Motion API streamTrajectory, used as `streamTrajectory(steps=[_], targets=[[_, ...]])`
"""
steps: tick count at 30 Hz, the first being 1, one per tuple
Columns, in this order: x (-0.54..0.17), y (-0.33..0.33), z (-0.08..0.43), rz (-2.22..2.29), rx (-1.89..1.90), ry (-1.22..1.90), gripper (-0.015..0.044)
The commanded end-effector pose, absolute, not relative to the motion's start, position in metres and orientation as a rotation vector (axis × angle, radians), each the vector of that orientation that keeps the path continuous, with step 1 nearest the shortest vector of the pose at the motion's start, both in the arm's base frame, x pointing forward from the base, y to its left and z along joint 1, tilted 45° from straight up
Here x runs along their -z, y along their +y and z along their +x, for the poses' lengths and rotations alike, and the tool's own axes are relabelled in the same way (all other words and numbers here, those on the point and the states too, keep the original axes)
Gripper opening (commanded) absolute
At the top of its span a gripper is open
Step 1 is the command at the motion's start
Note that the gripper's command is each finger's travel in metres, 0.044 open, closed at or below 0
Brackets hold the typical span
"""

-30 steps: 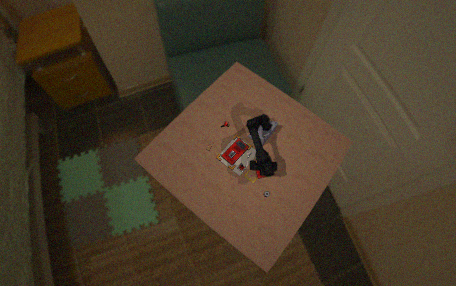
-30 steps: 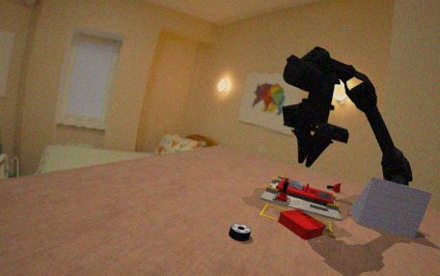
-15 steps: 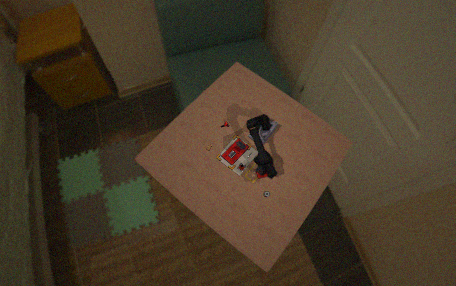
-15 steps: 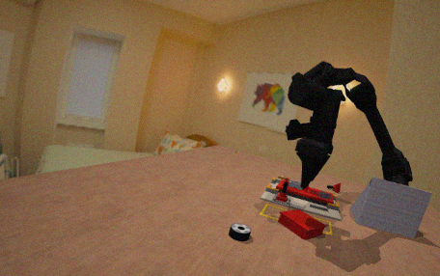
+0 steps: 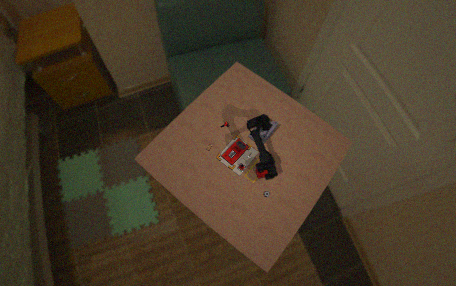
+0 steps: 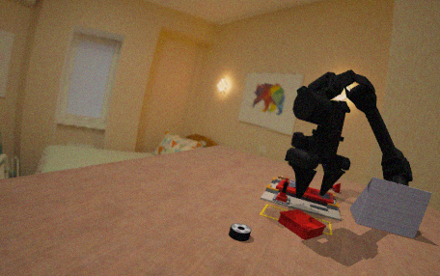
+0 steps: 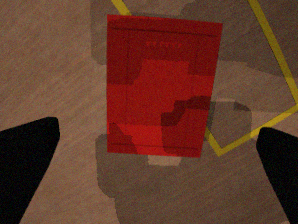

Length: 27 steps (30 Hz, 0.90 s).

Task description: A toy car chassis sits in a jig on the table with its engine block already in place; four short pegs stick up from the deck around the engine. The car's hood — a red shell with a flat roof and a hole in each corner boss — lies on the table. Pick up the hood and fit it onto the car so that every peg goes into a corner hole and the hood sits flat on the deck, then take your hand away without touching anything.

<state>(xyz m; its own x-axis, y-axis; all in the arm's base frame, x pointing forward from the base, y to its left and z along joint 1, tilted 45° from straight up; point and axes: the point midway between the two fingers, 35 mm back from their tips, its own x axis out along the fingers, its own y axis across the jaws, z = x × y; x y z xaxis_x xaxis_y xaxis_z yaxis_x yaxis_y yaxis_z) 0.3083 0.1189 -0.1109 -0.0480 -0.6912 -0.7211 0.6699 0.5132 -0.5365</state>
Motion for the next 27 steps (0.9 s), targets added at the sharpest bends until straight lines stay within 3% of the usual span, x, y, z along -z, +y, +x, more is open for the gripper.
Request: streamTrajectory(steps=[1, 27], targets=[[0.113, 0.119, 0.306, -0.008, 1.114, 1.179, 0.044], [0.128, 0.105, 0.306, -0.008, 1.114, 1.178, 0.044]])
